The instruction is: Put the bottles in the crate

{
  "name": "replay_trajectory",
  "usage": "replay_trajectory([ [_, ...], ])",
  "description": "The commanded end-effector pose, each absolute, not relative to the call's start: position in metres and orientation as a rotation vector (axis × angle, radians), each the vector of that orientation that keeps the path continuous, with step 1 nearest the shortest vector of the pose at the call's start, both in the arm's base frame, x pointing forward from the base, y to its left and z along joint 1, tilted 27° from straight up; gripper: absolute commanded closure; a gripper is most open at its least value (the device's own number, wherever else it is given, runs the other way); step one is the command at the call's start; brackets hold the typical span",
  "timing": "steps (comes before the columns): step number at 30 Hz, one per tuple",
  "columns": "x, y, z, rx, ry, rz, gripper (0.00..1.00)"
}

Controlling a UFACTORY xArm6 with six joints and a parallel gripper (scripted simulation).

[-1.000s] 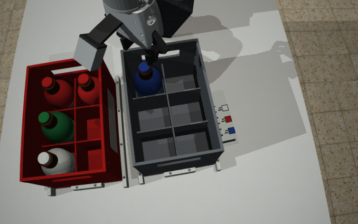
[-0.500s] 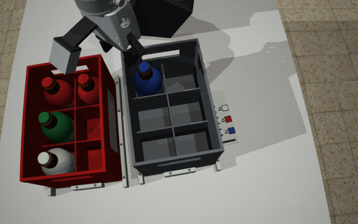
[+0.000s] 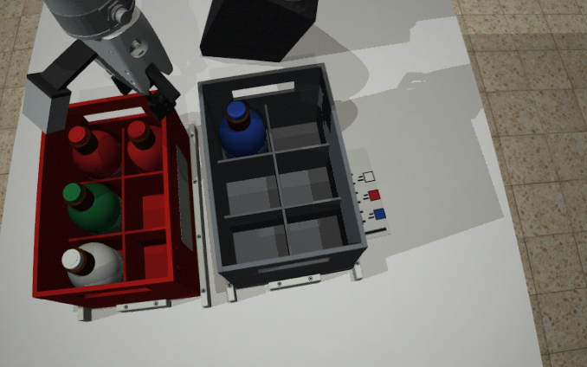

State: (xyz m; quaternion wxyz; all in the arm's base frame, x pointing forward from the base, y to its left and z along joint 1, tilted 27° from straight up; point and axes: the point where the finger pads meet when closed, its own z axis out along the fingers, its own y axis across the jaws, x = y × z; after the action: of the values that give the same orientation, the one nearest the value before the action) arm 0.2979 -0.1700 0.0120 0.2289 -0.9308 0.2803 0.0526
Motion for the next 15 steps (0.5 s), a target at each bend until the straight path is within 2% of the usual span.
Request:
replay_trajectory([
  [1,0.304,-0.188,0.004,-2.563,0.771,0.142,0.35],
  [15,0.309,-0.205,-0.005,-2.563,0.771,0.142,0.35],
])
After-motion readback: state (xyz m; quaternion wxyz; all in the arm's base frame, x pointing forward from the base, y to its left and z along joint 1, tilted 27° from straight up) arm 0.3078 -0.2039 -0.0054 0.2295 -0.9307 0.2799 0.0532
